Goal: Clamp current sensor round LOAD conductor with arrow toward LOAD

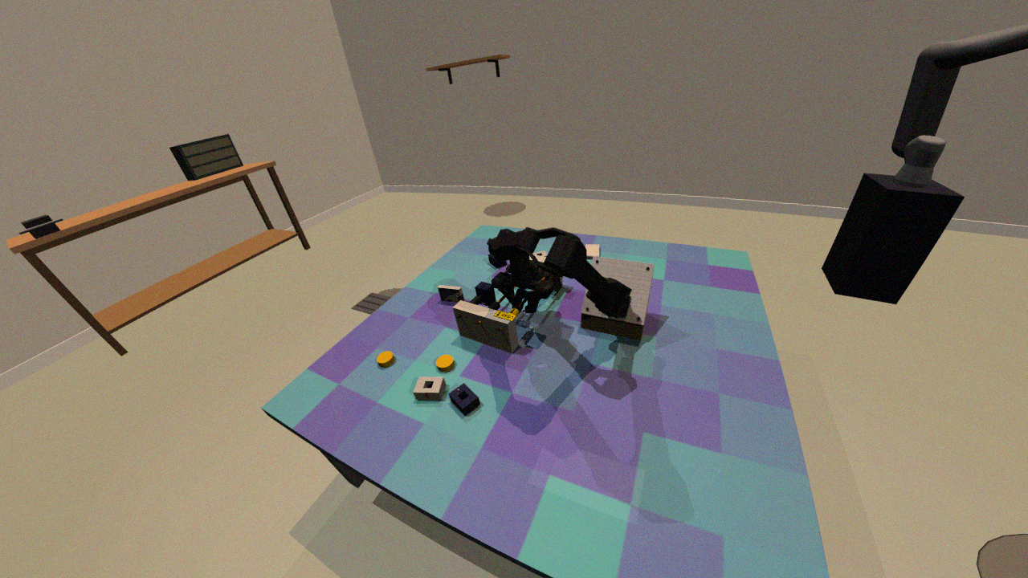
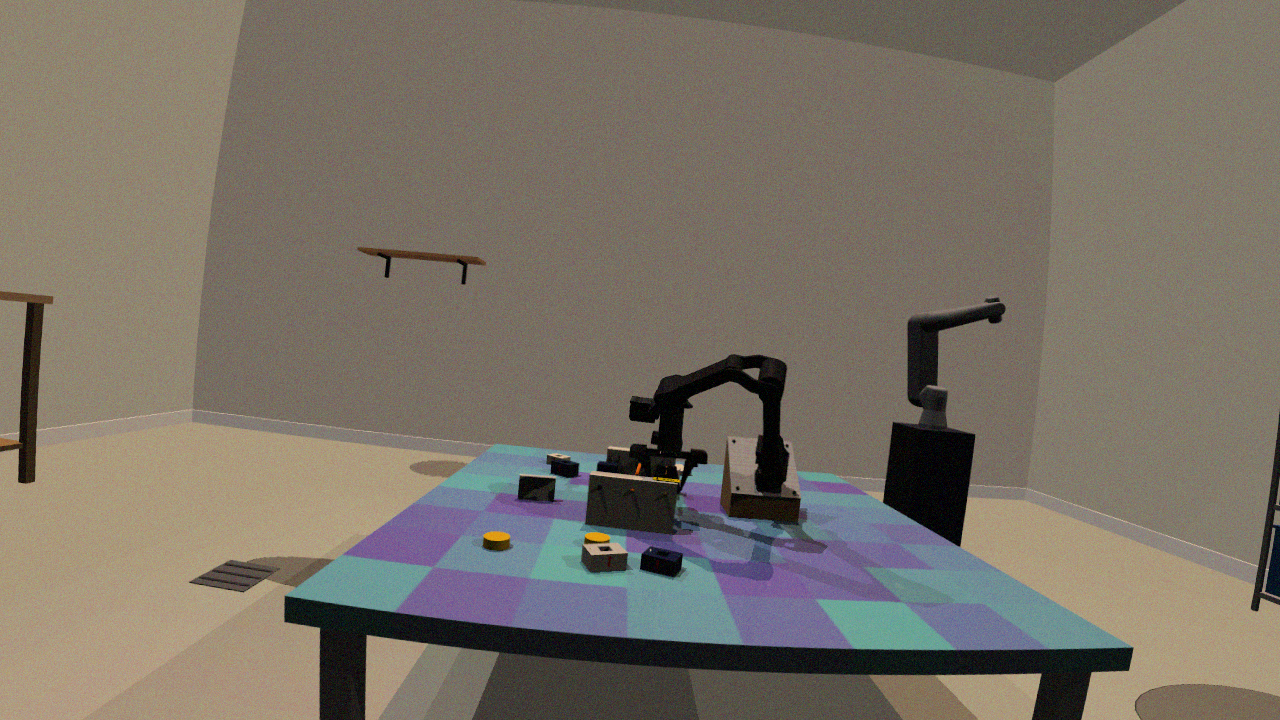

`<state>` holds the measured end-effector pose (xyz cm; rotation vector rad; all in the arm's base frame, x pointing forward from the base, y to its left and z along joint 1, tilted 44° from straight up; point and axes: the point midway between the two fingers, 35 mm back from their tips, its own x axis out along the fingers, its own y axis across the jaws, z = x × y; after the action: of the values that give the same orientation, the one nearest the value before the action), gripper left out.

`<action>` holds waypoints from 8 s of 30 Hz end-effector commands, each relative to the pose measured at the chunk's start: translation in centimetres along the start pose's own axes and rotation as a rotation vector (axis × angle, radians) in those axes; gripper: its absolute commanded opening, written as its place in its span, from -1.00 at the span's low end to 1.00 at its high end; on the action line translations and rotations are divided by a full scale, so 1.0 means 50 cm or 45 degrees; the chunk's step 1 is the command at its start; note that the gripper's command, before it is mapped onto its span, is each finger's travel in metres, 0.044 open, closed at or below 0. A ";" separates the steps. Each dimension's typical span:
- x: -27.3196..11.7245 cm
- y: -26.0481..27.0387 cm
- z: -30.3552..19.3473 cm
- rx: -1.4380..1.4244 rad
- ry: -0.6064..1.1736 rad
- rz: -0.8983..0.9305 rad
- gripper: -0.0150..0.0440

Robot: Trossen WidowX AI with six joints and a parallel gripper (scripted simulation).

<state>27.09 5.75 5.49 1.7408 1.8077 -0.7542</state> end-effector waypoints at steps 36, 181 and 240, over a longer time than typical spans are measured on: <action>-0.027 0.005 0.016 0.016 -0.041 -0.266 1.00; -0.028 -0.034 0.019 0.014 -0.044 0.016 -0.49; 0.004 0.003 0.020 -0.030 -0.041 -0.013 0.37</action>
<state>27.22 5.17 4.61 1.6976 1.7978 -0.7595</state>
